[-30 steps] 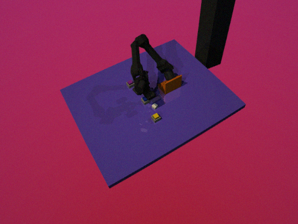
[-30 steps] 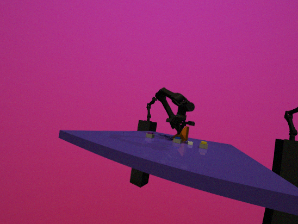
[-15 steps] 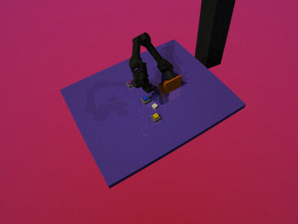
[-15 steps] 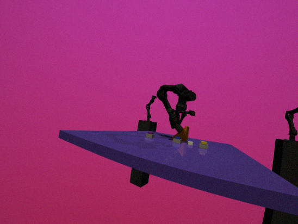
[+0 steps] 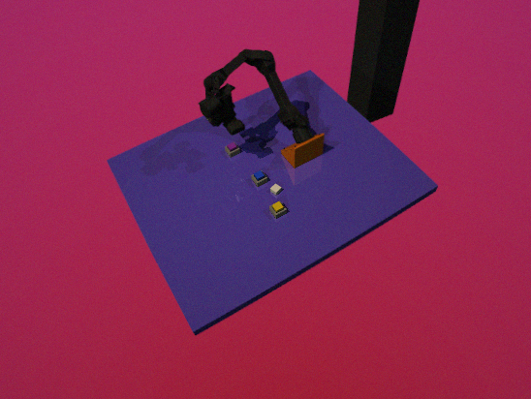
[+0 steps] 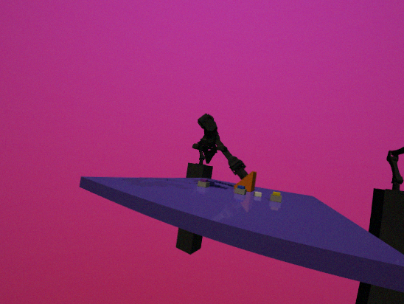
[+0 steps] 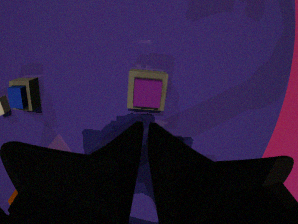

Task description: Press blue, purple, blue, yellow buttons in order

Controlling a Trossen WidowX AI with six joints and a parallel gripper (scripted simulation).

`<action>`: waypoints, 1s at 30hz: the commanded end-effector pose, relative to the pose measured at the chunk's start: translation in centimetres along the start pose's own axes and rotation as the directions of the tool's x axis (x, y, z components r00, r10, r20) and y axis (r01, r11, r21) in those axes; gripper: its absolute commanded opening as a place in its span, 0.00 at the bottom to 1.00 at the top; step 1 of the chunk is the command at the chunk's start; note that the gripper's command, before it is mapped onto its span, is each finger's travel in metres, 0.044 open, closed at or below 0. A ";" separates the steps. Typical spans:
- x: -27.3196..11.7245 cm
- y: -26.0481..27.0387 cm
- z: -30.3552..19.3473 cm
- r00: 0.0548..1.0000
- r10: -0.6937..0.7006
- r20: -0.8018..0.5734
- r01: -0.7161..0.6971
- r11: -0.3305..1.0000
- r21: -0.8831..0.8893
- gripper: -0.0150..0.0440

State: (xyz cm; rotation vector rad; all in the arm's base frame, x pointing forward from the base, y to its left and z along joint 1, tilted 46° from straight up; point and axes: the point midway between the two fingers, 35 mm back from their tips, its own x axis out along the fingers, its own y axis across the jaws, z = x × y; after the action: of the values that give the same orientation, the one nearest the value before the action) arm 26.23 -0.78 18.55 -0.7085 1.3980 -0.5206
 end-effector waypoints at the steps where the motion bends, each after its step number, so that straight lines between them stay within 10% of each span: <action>1: 0.7 -0.5 0.0 1.000 -0.007 0.005 0.007 1.000 -0.014 0.29; 30: 9.2 -0.7 0.0 1.000 -0.012 0.007 0.012 1.000 -0.012 0.29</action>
State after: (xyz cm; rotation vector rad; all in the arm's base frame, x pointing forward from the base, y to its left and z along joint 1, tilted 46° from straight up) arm 27.44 -7.33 12.98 -0.7188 1.3906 -0.5166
